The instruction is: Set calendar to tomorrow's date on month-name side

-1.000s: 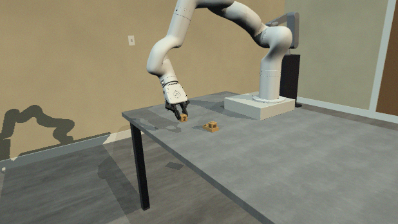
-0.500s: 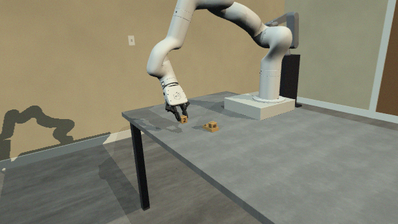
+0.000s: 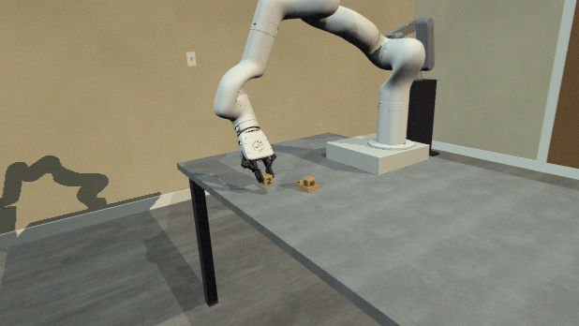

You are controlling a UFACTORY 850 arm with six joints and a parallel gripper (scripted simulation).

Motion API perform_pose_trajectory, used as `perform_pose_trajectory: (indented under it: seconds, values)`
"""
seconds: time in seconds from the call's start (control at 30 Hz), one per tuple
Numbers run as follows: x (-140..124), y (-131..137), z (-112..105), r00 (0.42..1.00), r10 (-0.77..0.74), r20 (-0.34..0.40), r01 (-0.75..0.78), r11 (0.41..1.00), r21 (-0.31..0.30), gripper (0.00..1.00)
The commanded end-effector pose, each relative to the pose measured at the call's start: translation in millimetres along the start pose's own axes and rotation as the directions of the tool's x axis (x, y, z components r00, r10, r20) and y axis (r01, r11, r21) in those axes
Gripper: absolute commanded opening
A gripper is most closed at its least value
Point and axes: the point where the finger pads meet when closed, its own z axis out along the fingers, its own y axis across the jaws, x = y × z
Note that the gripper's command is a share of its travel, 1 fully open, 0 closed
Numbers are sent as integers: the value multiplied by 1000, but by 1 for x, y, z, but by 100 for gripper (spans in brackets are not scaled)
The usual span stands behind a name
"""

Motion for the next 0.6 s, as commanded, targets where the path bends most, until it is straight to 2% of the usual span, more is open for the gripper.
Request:
perform_pose_trajectory:
  seconds: [0.0, 0.57]
  values:
    - [1, -1, 2, 1000, -2, 0, 2, 1000, 2, 29]
    - [15, -1, 21, 1000, -2, 0, 2, 1000, 2, 29]
